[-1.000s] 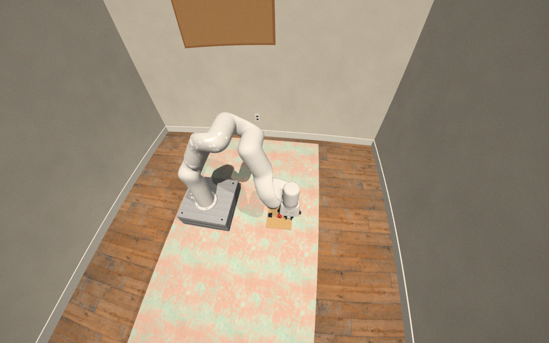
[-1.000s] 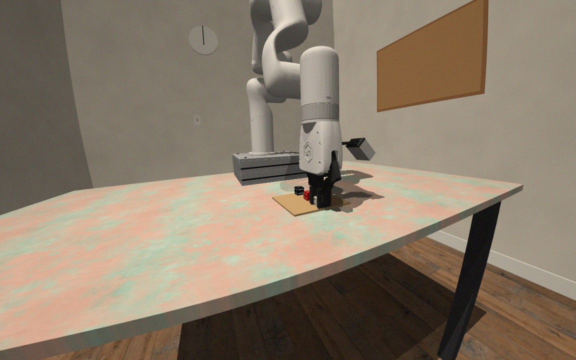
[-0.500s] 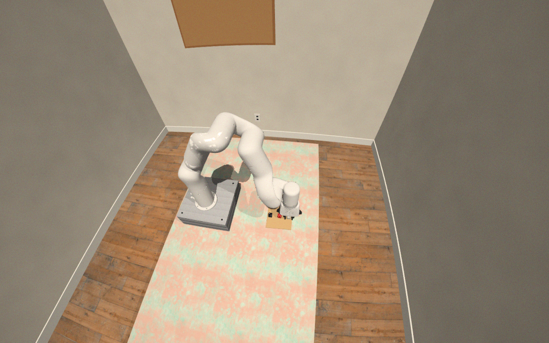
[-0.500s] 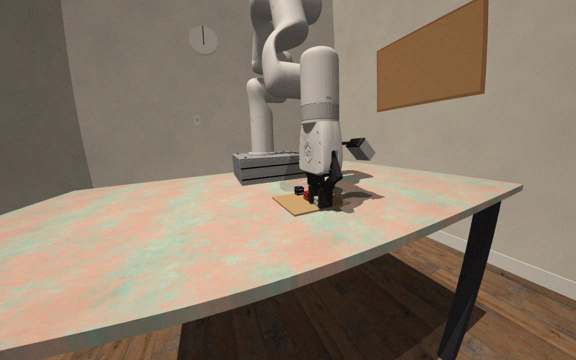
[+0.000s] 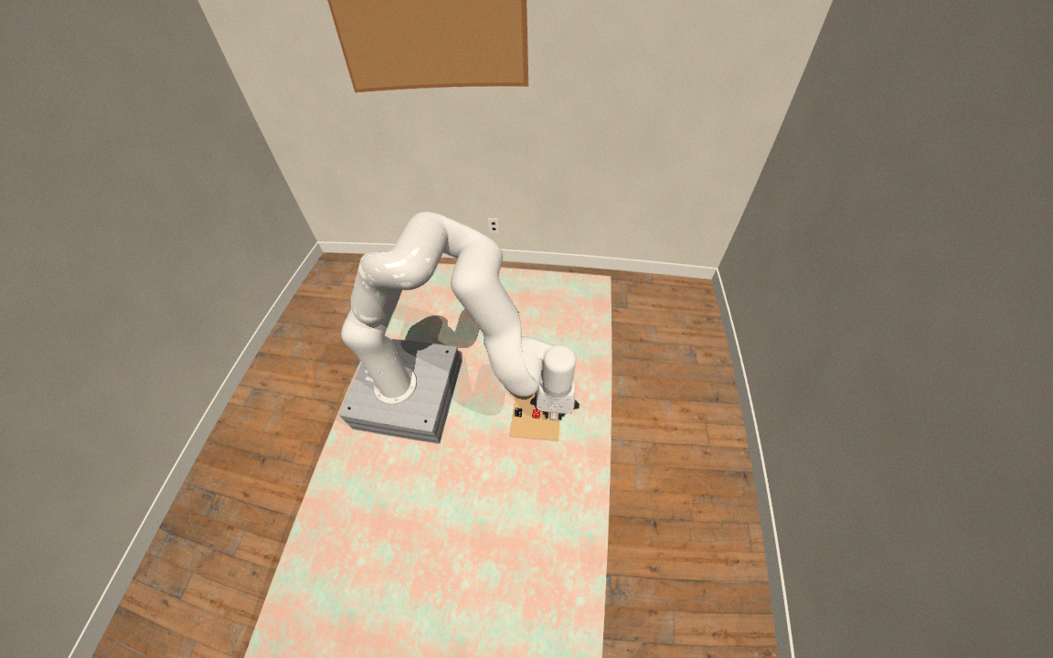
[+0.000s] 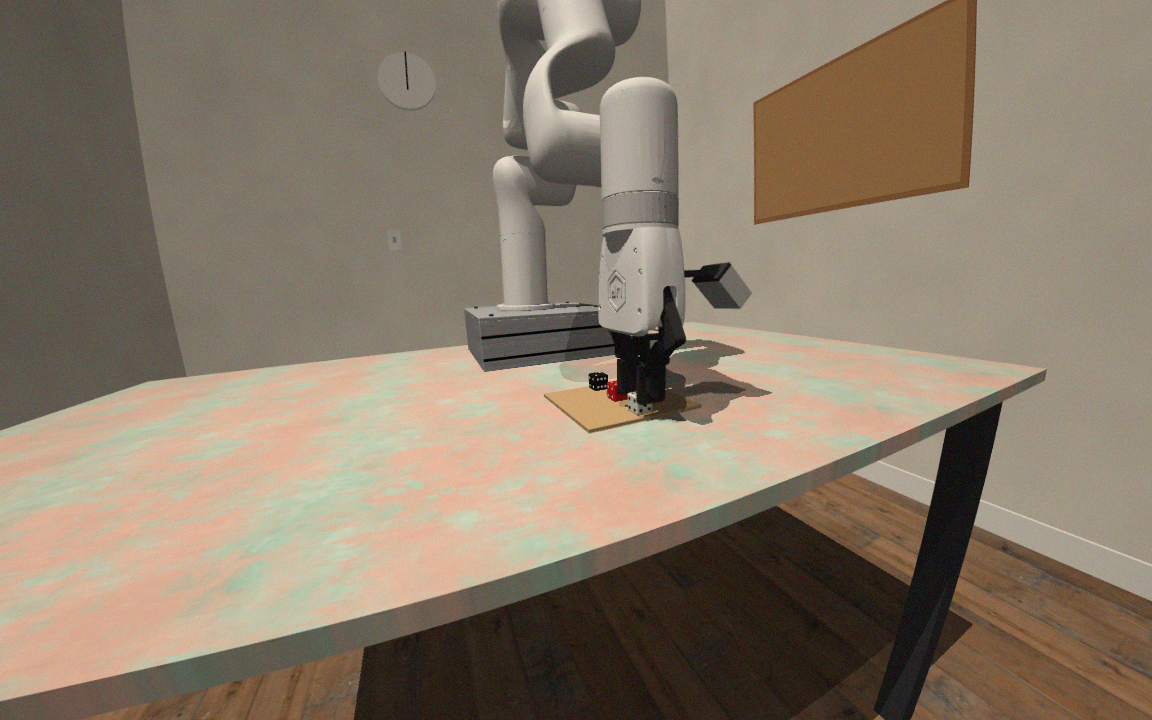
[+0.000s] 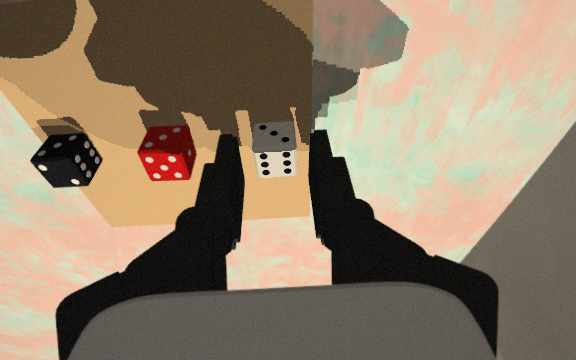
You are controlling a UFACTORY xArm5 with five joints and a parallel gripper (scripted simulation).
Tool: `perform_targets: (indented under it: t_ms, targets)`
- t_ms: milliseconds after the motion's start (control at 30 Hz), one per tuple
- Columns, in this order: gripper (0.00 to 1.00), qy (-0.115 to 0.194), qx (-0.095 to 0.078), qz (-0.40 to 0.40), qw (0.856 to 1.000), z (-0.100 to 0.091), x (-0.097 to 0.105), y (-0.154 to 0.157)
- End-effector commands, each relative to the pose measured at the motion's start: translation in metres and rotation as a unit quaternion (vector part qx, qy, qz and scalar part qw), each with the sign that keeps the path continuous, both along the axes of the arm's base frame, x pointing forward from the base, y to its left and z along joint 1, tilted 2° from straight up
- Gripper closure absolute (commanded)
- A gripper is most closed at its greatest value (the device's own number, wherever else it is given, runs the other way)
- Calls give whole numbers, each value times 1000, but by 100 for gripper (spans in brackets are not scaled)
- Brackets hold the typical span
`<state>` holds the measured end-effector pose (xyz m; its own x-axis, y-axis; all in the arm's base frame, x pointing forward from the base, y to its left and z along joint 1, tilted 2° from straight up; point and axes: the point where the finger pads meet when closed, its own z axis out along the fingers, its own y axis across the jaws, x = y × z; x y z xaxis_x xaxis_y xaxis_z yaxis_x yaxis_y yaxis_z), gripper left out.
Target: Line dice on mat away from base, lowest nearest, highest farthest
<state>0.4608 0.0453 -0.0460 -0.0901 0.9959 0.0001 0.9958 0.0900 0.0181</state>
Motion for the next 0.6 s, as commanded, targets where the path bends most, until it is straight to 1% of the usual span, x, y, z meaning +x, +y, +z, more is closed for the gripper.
perform_targets:
  t_ms: [0,233,300,433,567]
  targets:
    - [64,-2,0,0,1000,20,1,0]
    - [64,-2,0,0,1000,57,1,-2]
    - [64,-2,0,0,1000,57,1,-2]
    - [64,-2,0,0,1000,72,0,-2]
    - [64,-2,0,0,1000,77,0,-2]
